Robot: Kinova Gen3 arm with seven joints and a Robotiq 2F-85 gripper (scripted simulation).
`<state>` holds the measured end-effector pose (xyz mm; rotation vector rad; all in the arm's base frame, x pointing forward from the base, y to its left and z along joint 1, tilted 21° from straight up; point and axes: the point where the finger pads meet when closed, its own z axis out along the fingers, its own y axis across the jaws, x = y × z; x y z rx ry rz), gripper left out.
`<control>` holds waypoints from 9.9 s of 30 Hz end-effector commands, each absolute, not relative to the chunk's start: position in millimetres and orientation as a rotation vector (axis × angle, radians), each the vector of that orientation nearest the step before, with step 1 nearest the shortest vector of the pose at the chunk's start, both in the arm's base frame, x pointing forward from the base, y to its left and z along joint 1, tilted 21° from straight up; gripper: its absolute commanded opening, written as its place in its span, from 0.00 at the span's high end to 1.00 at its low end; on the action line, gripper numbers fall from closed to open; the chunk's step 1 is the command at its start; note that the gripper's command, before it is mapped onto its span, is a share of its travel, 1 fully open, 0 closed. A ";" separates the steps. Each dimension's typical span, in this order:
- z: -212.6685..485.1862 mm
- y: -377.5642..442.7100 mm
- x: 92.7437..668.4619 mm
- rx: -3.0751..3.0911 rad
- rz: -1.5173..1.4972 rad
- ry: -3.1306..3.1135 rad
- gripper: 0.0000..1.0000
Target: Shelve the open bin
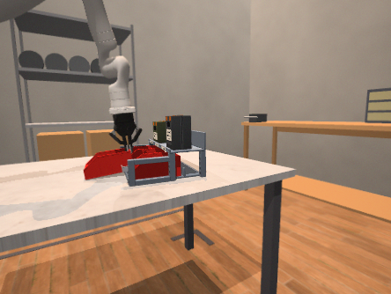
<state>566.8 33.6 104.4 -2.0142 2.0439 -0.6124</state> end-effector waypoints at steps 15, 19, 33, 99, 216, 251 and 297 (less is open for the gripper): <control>105.4 34.0 567.2 -2.013 -0.613 2.042 0.61; 105.4 34.0 567.2 -2.013 -0.613 2.042 0.61; 105.4 34.0 567.2 -2.013 -0.613 2.042 0.61; 157.6 42.5 549.3 -2.013 -0.615 2.040 0.61; 81.1 41.7 395.5 -2.075 -0.507 2.111 0.61; 86.6 39.2 403.7 -2.074 -0.508 2.113 0.61; 34.6 31.1 420.0 -2.004 -0.622 2.030 0.00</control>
